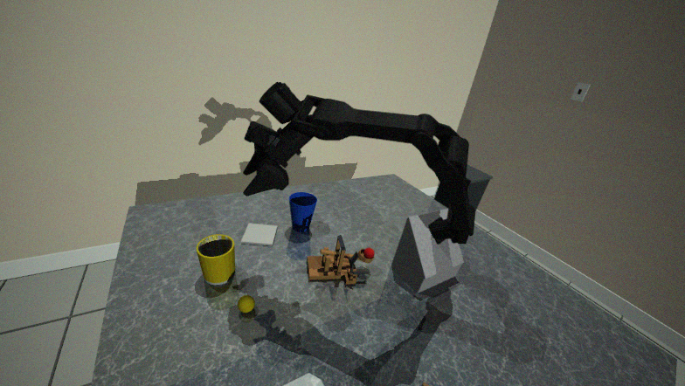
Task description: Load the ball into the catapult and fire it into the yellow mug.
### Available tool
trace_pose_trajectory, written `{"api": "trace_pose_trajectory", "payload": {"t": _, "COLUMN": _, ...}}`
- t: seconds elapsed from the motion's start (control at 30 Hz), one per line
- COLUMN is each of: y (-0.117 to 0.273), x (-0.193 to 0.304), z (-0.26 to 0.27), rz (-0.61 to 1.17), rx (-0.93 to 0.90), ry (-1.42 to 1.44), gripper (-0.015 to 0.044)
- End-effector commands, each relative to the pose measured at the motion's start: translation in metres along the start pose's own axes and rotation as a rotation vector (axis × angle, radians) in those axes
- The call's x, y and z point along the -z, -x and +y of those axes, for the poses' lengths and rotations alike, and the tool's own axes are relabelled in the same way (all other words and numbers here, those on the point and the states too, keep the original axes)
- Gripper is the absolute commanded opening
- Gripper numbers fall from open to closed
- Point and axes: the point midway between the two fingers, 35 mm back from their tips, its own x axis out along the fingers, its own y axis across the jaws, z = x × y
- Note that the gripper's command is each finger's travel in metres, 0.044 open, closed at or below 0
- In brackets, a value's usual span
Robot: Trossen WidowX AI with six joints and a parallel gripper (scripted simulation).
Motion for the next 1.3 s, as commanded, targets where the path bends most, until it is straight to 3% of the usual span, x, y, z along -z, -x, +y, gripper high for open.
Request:
{"api": "trace_pose_trajectory", "payload": {"t": 0.0, "y": -0.001, "x": 0.001, "z": 0.003, "rz": 0.002, "rx": -0.007, "ry": -0.003, "gripper": 0.044}}
{"api": "trace_pose_trajectory", "payload": {"t": 0.13, "y": -0.005, "x": -0.004, "z": 0.004, "rz": 0.002, "rx": -0.009, "ry": -0.001, "gripper": 0.044}}
{"api": "trace_pose_trajectory", "payload": {"t": 0.7, "y": -0.005, "x": -0.004, "z": 0.004, "rz": 0.002, "rx": -0.009, "ry": -0.001, "gripper": 0.0}}
{"api": "trace_pose_trajectory", "payload": {"t": 1.27, "y": -0.012, "x": 0.022, "z": 0.025, "rz": 0.087, "rx": 0.042, "ry": 0.131, "gripper": 0.0}}
